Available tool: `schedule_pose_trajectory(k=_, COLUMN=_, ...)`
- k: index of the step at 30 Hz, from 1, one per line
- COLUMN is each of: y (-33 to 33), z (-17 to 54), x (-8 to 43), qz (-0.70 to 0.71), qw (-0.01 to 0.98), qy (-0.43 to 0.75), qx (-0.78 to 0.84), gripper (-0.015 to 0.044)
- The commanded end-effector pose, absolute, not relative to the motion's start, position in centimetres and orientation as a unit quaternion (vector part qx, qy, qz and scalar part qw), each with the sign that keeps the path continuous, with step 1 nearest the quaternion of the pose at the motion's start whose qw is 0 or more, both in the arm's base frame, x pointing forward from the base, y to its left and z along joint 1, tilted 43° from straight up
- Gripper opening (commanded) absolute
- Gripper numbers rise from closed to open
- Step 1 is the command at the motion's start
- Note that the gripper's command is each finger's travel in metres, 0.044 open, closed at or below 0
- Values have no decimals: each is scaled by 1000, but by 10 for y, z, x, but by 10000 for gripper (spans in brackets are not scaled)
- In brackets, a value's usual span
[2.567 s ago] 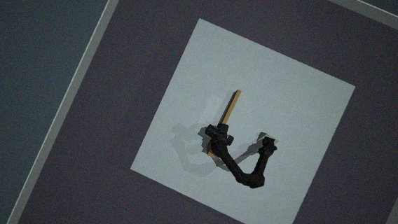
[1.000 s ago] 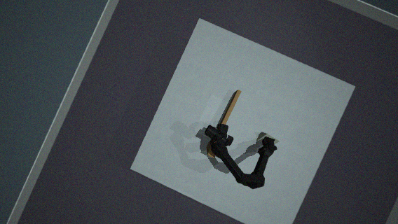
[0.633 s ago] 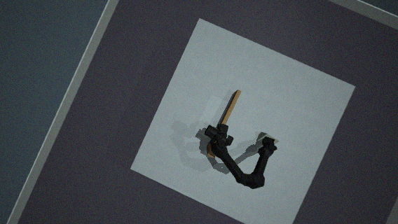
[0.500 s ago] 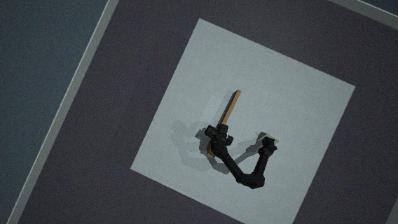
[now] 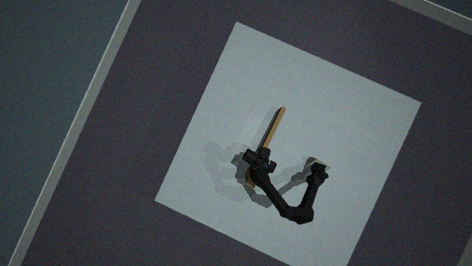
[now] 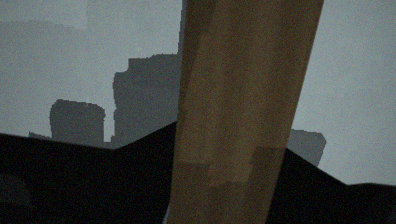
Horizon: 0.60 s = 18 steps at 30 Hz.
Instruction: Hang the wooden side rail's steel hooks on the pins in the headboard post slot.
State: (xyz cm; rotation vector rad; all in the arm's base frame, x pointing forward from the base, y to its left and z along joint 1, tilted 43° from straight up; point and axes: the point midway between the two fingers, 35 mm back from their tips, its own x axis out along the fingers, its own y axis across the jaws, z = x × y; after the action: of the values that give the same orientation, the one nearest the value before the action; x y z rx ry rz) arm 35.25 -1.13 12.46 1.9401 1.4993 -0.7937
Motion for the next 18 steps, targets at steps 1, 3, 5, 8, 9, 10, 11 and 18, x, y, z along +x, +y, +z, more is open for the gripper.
schedule_pose_trajectory(k=1, y=-11, z=125, x=353, qz=-293, qw=277, qy=558, qx=726, gripper=0)
schedule_pose_trajectory(k=3, y=-11, z=125, x=353, qz=-293, qw=277, qy=558, qx=726, gripper=0)
schedule_pose_trajectory(k=5, y=-11, z=125, x=354, qz=-293, qw=277, qy=558, qx=726, gripper=0)
schedule_pose_trajectory(k=8, y=-10, z=125, x=354, qz=-293, qw=277, qy=558, qx=726, gripper=0)
schedule_pose_trajectory(k=9, y=-10, z=124, x=354, qz=-293, qw=277, qy=558, qx=726, gripper=0)
schedule_pose_trajectory(k=10, y=-10, z=124, x=354, qz=-293, qw=277, qy=558, qx=726, gripper=0)
schedule_pose_trajectory(k=11, y=-10, z=124, x=354, qz=-293, qw=277, qy=558, qx=726, gripper=0)
schedule_pose_trajectory(k=18, y=-9, z=123, x=354, qz=-293, qw=277, qy=558, qx=726, gripper=0)
